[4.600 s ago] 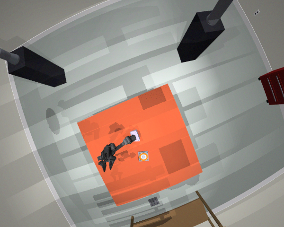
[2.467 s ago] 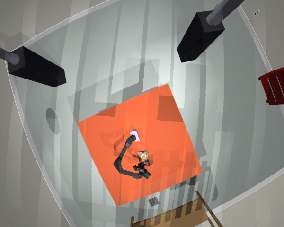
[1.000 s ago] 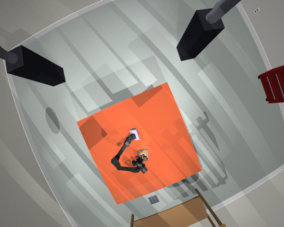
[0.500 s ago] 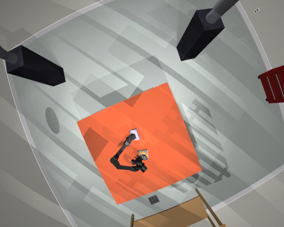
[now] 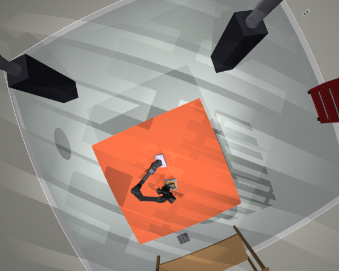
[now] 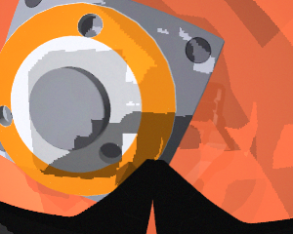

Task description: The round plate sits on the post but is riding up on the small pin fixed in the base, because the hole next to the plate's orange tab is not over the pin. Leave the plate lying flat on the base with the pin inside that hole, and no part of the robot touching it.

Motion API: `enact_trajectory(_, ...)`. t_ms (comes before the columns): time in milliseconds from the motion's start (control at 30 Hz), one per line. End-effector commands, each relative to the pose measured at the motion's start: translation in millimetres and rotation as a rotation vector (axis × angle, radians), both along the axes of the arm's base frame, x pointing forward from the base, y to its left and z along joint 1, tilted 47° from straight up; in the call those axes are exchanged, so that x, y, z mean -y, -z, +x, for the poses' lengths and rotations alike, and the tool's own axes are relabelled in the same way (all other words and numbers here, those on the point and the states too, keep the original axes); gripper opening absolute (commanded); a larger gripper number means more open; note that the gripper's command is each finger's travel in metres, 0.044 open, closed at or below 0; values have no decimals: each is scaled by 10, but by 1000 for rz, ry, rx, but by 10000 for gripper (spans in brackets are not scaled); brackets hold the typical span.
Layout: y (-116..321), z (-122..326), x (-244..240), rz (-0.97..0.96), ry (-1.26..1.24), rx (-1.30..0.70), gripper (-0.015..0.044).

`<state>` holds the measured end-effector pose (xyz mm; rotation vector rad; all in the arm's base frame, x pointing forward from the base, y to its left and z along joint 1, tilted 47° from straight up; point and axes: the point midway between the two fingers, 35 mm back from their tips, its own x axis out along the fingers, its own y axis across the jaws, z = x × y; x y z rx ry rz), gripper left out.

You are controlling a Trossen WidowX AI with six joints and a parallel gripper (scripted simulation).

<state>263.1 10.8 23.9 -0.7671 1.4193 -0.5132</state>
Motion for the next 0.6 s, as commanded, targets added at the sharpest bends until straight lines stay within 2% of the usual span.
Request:
enact_trajectory(0, 25, -86, -7, 3, 6, -7, 0)
enact_trajectory(567, 119, -249, -147, 4, 6, -7, 0)
